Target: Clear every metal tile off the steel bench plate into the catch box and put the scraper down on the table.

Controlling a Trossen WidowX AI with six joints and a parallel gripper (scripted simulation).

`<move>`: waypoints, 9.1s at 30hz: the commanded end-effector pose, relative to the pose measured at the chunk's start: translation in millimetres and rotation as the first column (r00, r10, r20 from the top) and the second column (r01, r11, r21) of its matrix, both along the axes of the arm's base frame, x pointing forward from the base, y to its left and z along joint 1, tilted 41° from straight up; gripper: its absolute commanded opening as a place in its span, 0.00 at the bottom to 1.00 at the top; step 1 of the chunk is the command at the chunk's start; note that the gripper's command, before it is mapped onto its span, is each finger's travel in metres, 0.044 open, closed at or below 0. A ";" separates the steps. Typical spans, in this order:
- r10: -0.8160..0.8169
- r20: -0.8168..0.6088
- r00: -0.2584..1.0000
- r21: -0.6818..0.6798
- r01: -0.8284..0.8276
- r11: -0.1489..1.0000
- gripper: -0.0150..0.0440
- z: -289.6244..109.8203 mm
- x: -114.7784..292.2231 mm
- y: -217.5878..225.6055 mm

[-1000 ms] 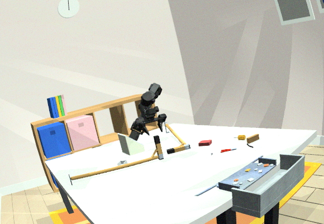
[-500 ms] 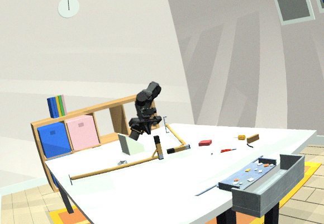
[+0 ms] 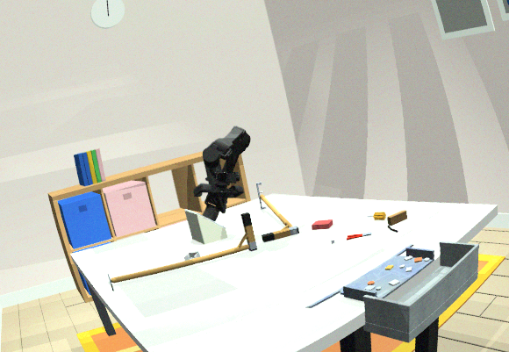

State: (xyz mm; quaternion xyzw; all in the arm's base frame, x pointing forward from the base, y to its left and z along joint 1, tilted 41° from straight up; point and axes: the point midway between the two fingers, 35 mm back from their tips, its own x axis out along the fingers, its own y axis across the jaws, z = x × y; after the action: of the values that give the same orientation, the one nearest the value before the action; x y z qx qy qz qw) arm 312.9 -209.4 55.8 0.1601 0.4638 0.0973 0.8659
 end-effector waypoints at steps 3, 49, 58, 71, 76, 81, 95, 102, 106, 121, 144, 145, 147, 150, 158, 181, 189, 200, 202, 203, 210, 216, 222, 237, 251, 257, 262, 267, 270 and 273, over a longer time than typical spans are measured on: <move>0.088 -0.008 0.996 -0.061 -0.089 0.994 0.25 -6.6 -4.1 -16.0; 0.758 -0.013 0.652 -0.228 -0.740 0.633 0.25 -76.1 -71.1 -85.3; 0.851 0.029 0.524 -0.256 -0.820 0.513 0.25 -88.5 -88.2 -93.2; 0.939 0.106 0.326 -0.315 -0.885 0.343 0.25 -104.5 -112.8 -100.9; 0.940 0.107 0.323 -0.316 -0.886 0.341 0.25 -104.7 -113.1 -101.0; 0.940 0.107 0.324 -0.316 -0.885 0.341 0.25 -110.2 -111.1 -98.3; 0.940 0.104 0.325 -0.319 -0.884 0.341 0.25 -140.6 -100.7 -80.8; 0.940 0.103 0.325 -0.321 -0.884 0.341 0.25 -155.2 -96.5 -70.8; 0.940 0.103 0.326 -0.321 -0.883 0.341 0.25 -163.3 -94.4 -64.8; 0.940 0.103 0.326 -0.324 -0.882 0.342 0.25 -191.9 -88.5 -40.3; 0.939 0.106 0.326 -0.327 -0.881 0.343 0.25 -225.8 -85.4 -3.4; 0.939 0.106 0.326 -0.327 -0.881 0.343 0.25 -225.8 -84.9 -3.6; 0.939 0.106 0.326 -0.327 -0.881 0.343 0.25 -226.0 -83.6 -4.4; 0.939 0.106 0.326 -0.327 -0.881 0.343 0.25 -226.3 -81.0 -5.9; 0.939 0.106 0.327 -0.328 -0.880 0.343 0.25 -227.1 -73.9 -9.9; 0.939 0.104 0.327 -0.329 -0.880 0.343 0.25 -228.8 -52.7 -20.2; 0.939 0.104 0.327 -0.330 -0.880 0.343 0.25 -229.2 -45.1 -23.4; 0.939 0.104 0.327 -0.331 -0.879 0.343 0.25 -229.6 -34.6 -27.3; 0.939 0.104 0.327 -0.331 -0.879 0.343 0.25 -229.7 -32.6 -28.0; 0.939 0.104 0.327 -0.331 -0.879 0.343 0.25 -229.7 -31.7 -28.3; 0.939 0.104 0.327 -0.331 -0.879 0.343 0.25 -229.8 -24.8 -30.5; 0.939 0.104 0.327 -0.332 -0.879 0.343 0.25 -229.9 -18.9 -32.1; 0.939 0.105 0.327 -0.332 -0.879 0.343 0.25 -229.9 -13.0 -33.6; 0.939 0.105 0.326 -0.333 -0.878 0.343 0.25 -229.5 2.0 -36.6; 0.939 0.107 0.326 -0.334 -0.878 0.343 0.25 -228.9 16.1 -38.3; 0.939 0.107 0.326 -0.334 -0.878 0.343 0.25 -228.5 22.0 -38.7; 0.939 0.108 0.326 -0.335 -0.878 0.343 0.25 -228.1 26.9 -38.9; 0.939 0.108 0.325 -0.335 -0.878 0.343 0.25 -227.7 31.0 -38.9; 0.939 0.104 0.329 -0.323 -0.881 0.344 0.25 -226.5 22.4 -42.7; 0.939 0.103 0.329 -0.324 -0.881 0.345 0.25 -218.4 21.1 -50.0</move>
State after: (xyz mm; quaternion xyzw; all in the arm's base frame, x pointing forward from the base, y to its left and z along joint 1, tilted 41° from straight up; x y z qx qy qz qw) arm 334.9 -250.1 -170.0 -0.2299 0.3568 0.5420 0.7253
